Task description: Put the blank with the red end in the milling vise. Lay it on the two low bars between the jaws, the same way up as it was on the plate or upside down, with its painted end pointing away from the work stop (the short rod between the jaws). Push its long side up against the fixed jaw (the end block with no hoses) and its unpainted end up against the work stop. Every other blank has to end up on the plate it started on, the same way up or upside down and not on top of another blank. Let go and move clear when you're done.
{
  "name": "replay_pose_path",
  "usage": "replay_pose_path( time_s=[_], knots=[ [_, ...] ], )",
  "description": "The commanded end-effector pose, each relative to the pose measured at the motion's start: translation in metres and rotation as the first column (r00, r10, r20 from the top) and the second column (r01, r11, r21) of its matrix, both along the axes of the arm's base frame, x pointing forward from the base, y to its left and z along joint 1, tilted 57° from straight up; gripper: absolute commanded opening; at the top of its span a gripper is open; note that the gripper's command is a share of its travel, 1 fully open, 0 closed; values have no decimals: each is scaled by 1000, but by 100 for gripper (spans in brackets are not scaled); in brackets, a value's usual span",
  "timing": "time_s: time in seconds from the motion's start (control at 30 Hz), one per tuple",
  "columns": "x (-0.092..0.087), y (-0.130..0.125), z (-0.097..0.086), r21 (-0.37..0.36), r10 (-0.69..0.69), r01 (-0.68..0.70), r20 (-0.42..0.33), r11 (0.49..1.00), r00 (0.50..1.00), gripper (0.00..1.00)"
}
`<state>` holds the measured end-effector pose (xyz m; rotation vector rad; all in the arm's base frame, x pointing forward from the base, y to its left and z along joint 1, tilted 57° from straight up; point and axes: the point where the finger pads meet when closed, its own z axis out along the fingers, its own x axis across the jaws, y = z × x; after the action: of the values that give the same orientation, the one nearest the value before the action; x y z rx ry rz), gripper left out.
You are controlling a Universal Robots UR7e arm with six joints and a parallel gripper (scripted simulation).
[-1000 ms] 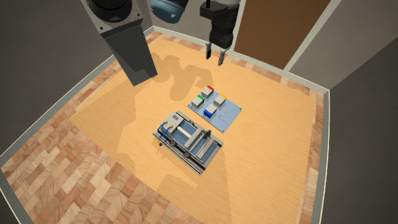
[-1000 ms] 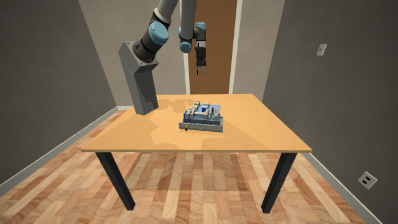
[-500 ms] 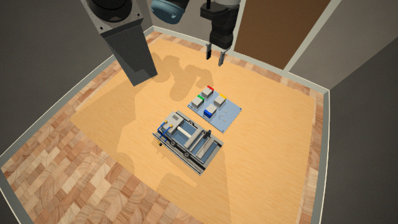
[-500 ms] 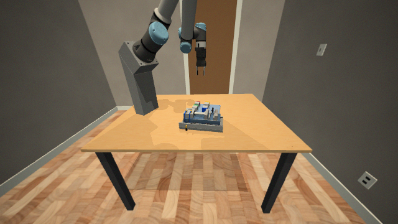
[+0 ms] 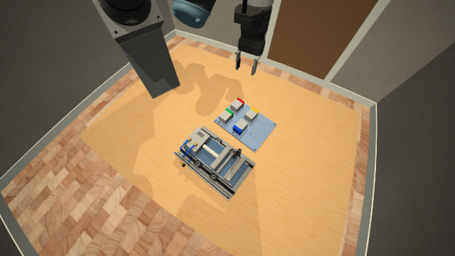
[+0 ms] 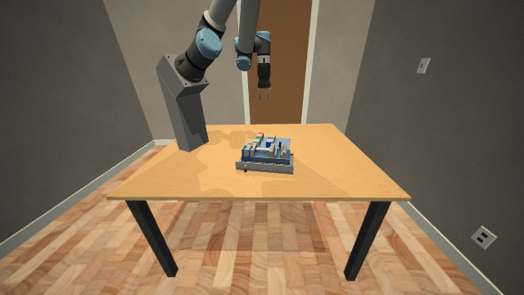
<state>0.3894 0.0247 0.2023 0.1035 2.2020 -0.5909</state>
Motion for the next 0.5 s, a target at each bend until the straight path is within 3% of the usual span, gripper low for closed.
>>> replay_pose_path(
  time_s=[0.0, 0.17, 0.47],
  knots=[
    [0, 0, 0, -5, 5, -6, -1, 1000, 1000, 100],
    [-2, 0, 1, 163, -126, 110, 91, 980, 988, 100],
    [-2, 0, 1, 163, -126, 110, 91, 980, 988, 100]
  ],
)
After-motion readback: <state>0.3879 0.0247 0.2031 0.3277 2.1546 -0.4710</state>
